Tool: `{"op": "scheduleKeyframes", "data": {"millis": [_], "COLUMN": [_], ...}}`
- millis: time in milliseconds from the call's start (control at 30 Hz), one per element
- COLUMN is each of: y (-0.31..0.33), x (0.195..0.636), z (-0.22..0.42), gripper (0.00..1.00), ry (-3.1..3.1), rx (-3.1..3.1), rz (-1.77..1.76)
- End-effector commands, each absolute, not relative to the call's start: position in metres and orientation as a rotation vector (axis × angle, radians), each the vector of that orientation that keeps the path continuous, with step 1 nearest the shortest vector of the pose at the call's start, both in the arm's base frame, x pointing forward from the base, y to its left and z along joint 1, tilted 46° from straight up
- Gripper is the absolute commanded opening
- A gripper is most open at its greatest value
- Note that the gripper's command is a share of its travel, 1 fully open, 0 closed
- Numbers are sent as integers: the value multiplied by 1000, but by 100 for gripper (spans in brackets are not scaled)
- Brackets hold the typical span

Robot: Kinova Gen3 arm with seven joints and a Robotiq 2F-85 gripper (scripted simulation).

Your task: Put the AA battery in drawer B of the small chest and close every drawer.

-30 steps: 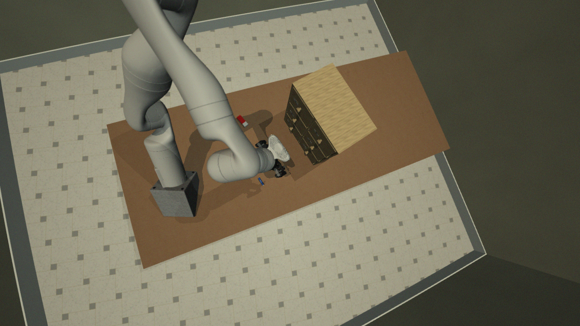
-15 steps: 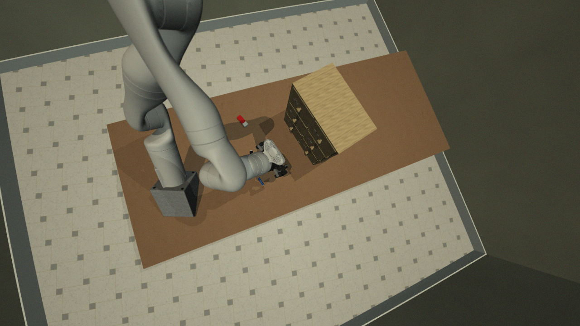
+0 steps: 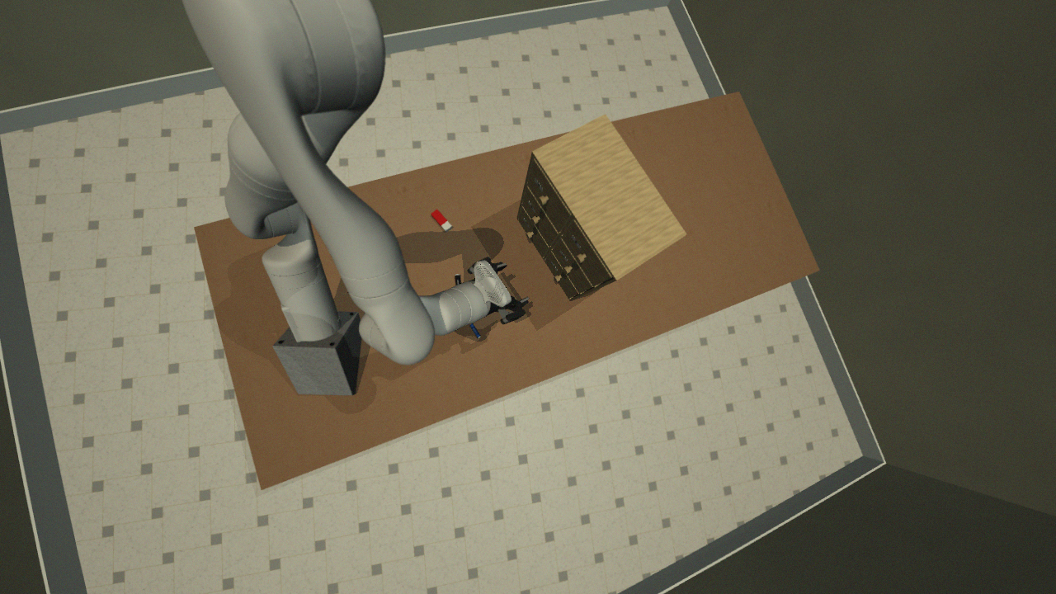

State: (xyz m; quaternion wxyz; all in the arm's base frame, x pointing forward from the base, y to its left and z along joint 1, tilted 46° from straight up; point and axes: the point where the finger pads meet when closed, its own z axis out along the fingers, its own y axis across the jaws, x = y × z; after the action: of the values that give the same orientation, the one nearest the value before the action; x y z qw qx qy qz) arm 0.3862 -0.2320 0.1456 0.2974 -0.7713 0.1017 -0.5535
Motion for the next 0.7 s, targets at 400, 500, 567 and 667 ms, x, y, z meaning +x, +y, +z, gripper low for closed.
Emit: {"op": "scheduleKeyframes", "data": {"millis": [400,500,567,667], "y": [-222,-221,-220,-220], "x": [398,401,401,403], "z": [135,134,134,133], "gripper": [100,100,100,100], "ry": [347,357,360,367], "rx": [-1944,-1924,-1917,-1906], "rz": [-1591,-1618,-1626,-1642]}}
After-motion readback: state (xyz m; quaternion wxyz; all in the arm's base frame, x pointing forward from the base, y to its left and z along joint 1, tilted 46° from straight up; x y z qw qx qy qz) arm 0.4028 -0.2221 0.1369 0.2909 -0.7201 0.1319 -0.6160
